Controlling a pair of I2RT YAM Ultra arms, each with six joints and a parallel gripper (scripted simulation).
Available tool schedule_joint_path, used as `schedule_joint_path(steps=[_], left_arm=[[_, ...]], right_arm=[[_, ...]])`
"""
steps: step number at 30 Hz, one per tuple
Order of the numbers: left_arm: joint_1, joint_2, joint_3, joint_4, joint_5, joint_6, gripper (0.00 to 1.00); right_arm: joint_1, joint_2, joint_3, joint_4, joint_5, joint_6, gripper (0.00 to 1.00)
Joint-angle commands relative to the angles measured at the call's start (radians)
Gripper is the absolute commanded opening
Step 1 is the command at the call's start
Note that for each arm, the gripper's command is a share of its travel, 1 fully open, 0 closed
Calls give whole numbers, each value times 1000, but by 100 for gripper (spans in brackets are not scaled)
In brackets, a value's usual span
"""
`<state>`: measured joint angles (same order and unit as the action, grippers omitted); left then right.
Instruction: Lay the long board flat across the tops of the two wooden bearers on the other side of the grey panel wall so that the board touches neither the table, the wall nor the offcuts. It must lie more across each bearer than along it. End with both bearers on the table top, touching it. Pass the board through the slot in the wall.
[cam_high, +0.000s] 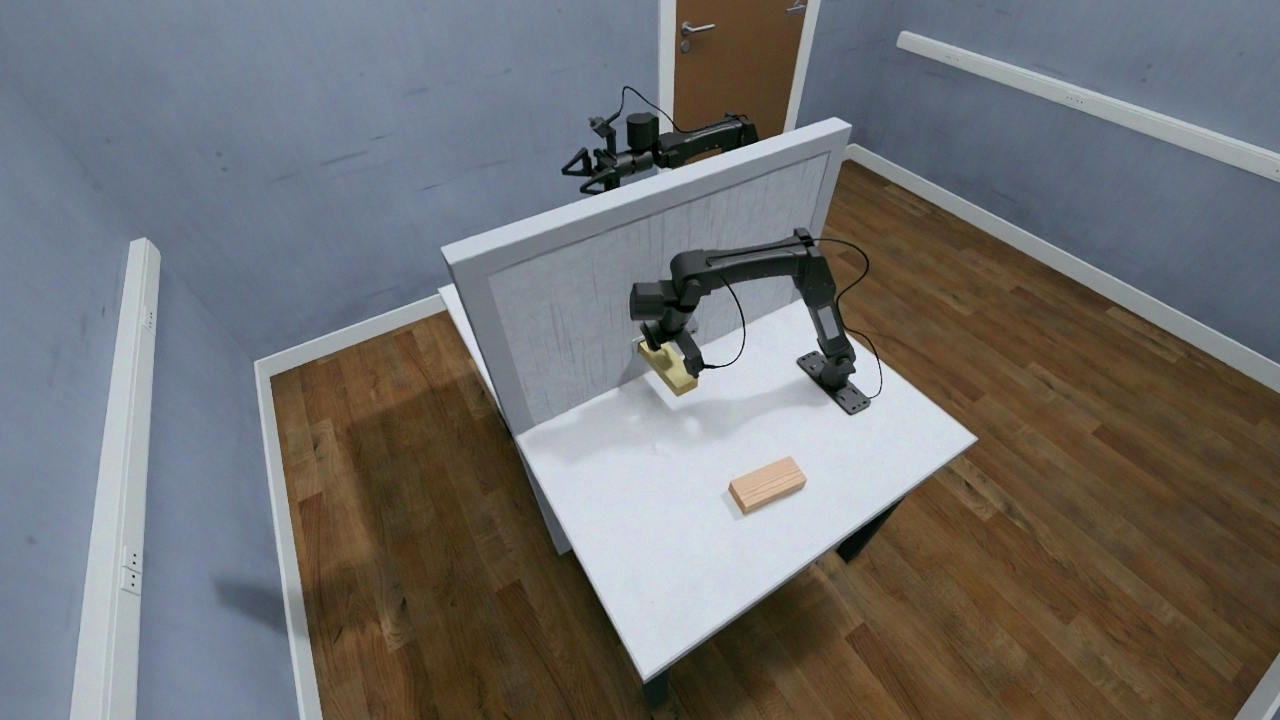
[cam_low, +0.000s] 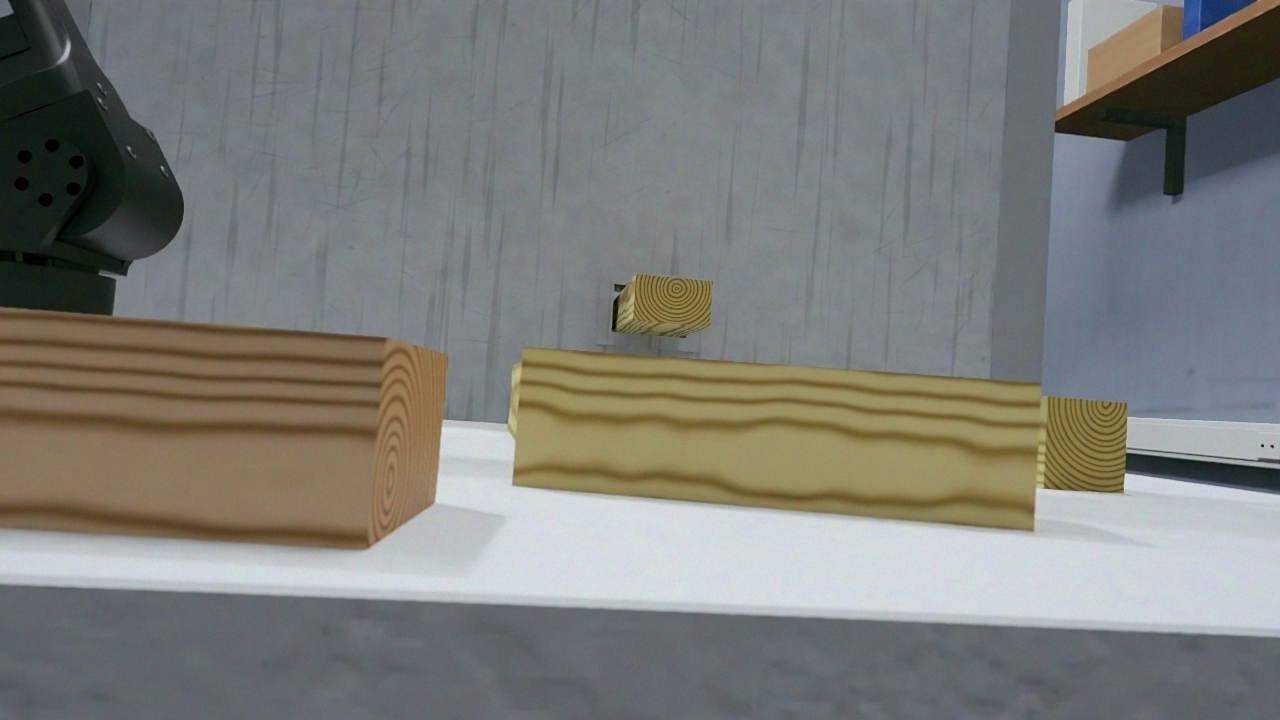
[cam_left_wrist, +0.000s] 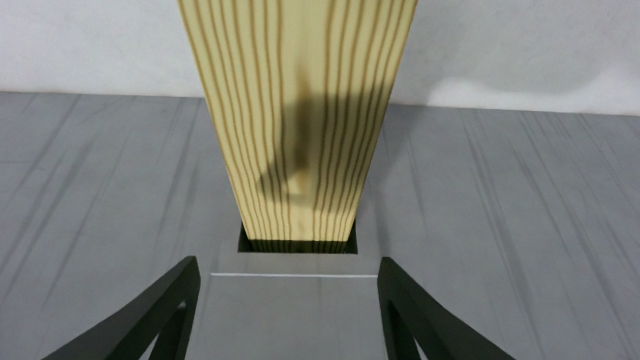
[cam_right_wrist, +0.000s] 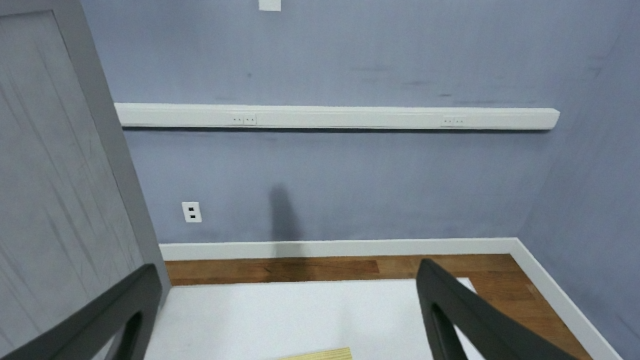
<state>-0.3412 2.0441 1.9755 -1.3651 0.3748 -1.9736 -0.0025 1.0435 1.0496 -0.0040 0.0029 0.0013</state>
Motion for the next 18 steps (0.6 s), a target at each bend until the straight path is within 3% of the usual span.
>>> schedule_joint_path(steps=[1, 7, 18], left_arm=[[84, -41, -55, 25, 94, 113, 72], [214, -85, -187, 79, 268, 293, 72], [352, -101, -301, 98, 374, 407, 72]], right_arm=[[12, -11, 2, -15, -4, 0, 100], [12, -11, 2, -15, -4, 0, 100], [12, -11, 2, -15, -4, 0, 100]])
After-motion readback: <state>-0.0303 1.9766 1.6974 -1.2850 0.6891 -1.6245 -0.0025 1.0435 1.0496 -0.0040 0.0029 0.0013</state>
